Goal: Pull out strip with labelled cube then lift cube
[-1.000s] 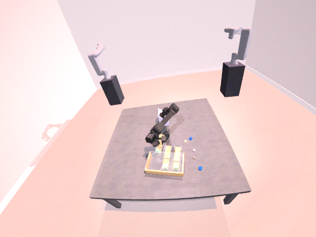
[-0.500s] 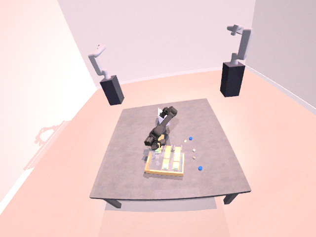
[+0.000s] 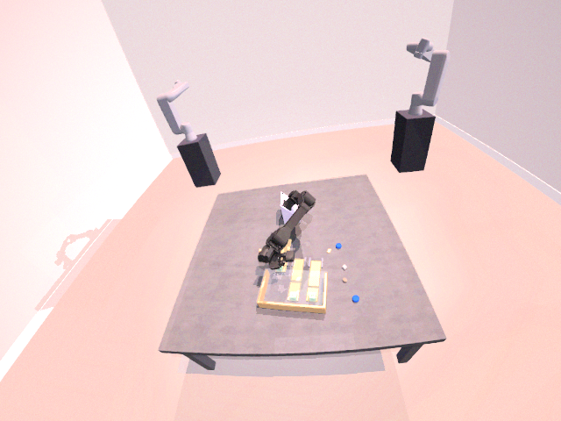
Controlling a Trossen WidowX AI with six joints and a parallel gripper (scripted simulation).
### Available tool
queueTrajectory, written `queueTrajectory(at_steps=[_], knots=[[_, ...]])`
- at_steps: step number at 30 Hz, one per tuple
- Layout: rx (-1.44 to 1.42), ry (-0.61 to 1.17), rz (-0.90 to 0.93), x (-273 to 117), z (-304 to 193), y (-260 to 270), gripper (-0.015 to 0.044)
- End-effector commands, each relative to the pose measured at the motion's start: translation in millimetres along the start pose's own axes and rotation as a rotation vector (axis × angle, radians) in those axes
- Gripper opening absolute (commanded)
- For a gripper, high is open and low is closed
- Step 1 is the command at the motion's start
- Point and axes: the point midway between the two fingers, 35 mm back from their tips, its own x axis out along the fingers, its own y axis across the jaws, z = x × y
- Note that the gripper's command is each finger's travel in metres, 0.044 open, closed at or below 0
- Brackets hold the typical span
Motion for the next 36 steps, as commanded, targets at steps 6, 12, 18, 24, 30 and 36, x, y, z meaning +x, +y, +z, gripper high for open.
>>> queueTrajectory(at_steps=[6, 12, 18, 24, 30, 36], knots=[[0.007, 0.0, 0.007, 17, -1, -1, 0.025], [0.007, 0.001, 0.008, 27, -1, -1, 0.025], [0.0, 0.003, 0.003, 27, -1, 1, 0.0224], [0.0, 0.003, 0.003, 27, -1, 1, 0.0125], [0.0, 0.003, 0.003, 27, -1, 1, 0.0065], [0.003, 0.003, 0.002, 16, -14, 0, 0.0]])
